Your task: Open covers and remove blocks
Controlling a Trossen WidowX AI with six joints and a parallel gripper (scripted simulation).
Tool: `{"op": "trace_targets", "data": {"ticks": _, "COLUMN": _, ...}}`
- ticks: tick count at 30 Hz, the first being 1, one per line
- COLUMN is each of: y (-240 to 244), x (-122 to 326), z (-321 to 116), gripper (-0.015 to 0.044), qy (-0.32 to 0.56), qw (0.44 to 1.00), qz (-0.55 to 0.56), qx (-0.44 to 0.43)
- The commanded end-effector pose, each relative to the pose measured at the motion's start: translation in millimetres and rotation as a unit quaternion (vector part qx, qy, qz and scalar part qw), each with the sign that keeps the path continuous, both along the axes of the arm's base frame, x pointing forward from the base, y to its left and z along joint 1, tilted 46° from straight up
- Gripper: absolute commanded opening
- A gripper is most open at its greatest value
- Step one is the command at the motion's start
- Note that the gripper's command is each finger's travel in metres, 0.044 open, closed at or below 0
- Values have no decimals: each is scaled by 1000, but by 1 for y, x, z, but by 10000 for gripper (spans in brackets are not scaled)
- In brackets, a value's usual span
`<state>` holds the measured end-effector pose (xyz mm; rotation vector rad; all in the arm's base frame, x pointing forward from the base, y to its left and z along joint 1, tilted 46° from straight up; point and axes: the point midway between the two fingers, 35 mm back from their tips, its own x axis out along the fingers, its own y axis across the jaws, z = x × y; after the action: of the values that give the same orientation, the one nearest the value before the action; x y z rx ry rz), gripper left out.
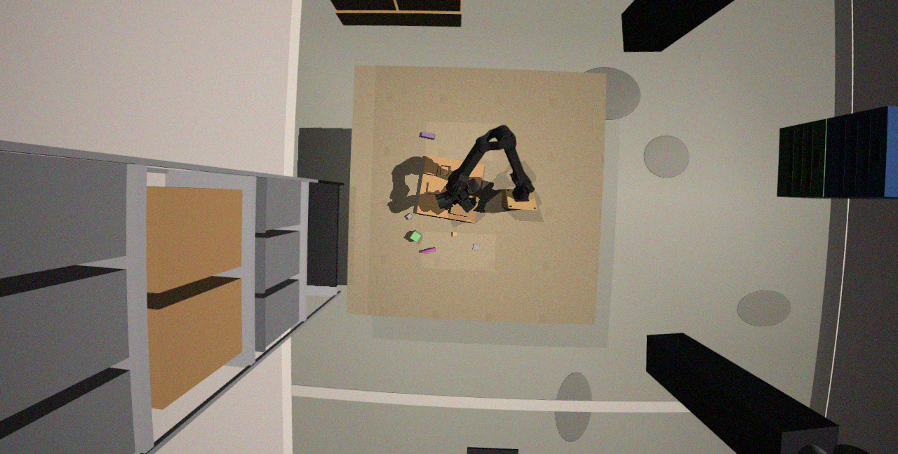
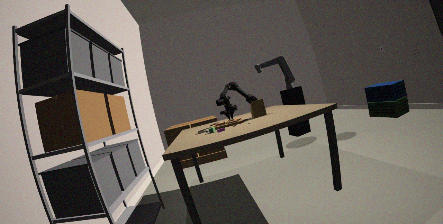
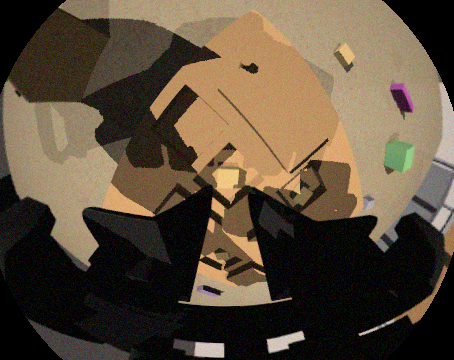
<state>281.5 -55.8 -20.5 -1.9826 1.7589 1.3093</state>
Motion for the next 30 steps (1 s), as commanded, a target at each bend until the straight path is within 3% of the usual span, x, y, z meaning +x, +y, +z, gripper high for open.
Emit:
{"op": "trace_targets", "data": {"ticks": 1, "y": -3, "x": -1, "z": -3, "gripper": 144, "qy": 2, "qw": 1000, "qz": 1, "qx": -1}}
{"op": "trace_targets", "data": {"ticks": 30, "y": -19, "x": -3, "z": -18, "gripper": 144, "qy": 3, "qw": 1000, "qz": 1, "qx": -2}}
